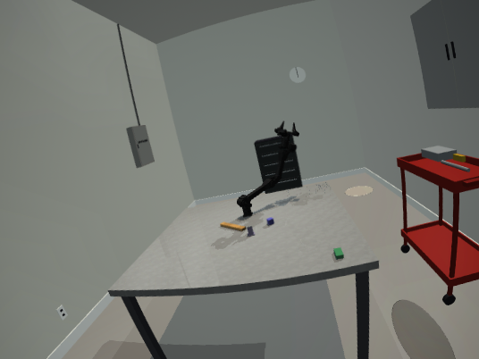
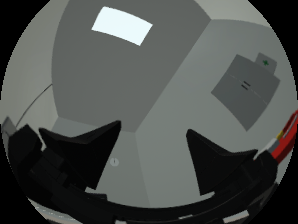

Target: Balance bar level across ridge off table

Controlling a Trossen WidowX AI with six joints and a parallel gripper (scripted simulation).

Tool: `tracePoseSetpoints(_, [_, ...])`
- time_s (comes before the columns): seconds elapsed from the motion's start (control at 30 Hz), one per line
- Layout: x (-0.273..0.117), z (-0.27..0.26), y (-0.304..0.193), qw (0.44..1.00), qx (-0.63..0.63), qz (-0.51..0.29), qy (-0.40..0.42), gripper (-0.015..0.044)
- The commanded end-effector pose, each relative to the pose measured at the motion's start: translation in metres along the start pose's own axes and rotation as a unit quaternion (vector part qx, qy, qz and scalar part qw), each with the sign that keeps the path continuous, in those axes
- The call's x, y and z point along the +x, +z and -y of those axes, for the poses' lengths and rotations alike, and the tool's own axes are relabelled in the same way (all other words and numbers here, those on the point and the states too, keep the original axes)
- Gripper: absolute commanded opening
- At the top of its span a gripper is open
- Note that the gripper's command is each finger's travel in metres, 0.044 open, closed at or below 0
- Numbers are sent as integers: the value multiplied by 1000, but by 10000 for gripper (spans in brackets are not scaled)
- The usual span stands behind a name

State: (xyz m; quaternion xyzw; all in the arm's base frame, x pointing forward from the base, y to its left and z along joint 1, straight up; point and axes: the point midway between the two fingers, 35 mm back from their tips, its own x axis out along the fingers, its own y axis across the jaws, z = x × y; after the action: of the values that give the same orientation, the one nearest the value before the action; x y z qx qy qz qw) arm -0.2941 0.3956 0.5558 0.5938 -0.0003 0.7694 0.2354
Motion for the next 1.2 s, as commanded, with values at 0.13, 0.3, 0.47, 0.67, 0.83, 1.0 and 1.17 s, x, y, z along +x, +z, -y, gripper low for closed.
tracePoseSetpoints(0.13, [12,-38,44,997,34,52,41,315])
tracePoseSetpoints(0.3, [18,-76,90,989,69,104,84,315])
tracePoseSetpoints(0.47, [17,-120,149,970,110,166,139,315])
tracePoseSetpoints(0.67, [1,-171,225,933,159,242,213,315])
tracePoseSetpoints(0.83, [-21,-201,277,900,180,294,266,315])
tracePoseSetpoints(1.0, [-50,-227,325,861,201,344,318,315])
tracePoseSetpoints(1.17, [-89,-251,378,804,238,396,374,315])
